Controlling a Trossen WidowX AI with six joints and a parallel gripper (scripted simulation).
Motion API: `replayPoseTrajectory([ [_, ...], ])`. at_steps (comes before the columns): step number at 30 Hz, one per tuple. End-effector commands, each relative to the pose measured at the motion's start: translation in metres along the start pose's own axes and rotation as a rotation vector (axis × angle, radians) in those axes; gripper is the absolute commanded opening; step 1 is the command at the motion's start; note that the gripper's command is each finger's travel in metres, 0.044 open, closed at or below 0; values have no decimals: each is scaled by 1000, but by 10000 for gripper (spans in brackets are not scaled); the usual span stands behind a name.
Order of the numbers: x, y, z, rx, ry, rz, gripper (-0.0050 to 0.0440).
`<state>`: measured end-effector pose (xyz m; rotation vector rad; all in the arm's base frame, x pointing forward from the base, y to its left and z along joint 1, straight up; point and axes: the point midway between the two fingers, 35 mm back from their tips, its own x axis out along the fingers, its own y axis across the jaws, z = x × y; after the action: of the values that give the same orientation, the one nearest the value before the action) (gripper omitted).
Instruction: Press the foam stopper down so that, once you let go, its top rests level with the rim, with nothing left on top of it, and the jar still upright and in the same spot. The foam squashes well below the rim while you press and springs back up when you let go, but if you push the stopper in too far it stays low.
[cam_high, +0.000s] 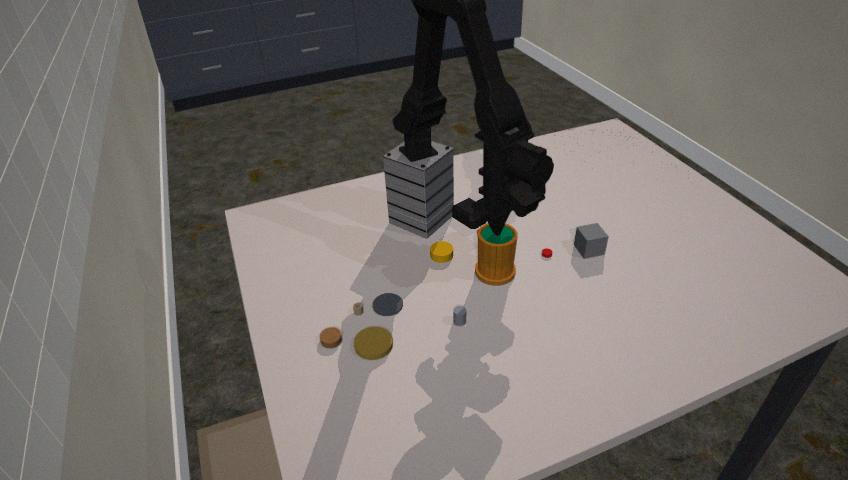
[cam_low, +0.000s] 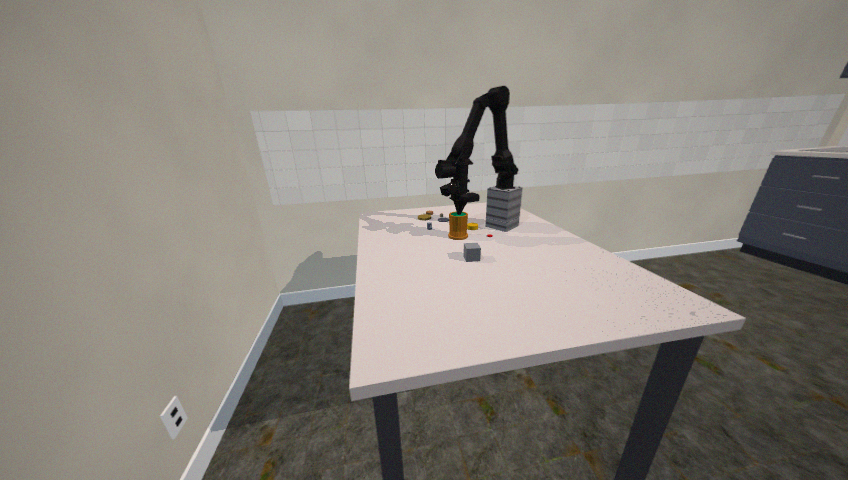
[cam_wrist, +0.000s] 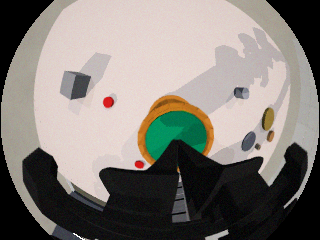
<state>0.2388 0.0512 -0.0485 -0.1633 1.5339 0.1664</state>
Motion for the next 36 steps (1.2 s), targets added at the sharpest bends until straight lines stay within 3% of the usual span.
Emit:
replayPoseTrajectory([
  [1,2,-1,-3,2,8,-4,0],
  [36,7,-1,-6,2,8,-4,0],
])
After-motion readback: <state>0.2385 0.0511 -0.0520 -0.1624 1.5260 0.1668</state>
